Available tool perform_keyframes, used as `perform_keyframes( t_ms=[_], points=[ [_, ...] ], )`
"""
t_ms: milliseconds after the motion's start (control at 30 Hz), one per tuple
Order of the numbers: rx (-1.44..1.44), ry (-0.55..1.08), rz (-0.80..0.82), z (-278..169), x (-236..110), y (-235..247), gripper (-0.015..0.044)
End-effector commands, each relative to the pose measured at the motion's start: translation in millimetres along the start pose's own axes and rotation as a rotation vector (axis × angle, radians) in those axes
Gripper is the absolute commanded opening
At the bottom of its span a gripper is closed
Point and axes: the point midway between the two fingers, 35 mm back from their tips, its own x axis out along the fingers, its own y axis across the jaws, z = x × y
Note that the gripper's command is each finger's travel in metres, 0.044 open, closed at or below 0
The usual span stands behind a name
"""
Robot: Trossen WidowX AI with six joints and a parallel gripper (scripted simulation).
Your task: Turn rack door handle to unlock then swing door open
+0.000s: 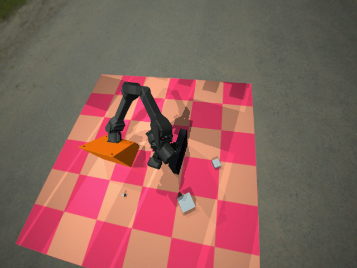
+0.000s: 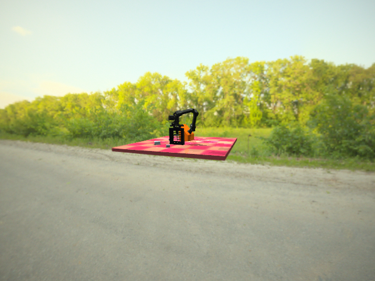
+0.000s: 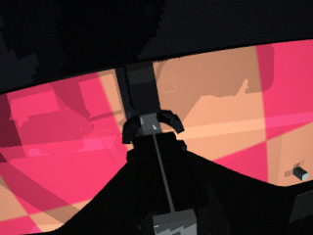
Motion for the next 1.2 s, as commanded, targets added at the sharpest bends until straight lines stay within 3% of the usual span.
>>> perform_keyframes(
  t_ms=[0,1167],
  points=[
    [0.123,-0.002,0.0,0.4,0.3,0.1,0.0026],
    [1.839,-0.001,0.001,0.4,0.3,0.1,0.0026]
  ],
)
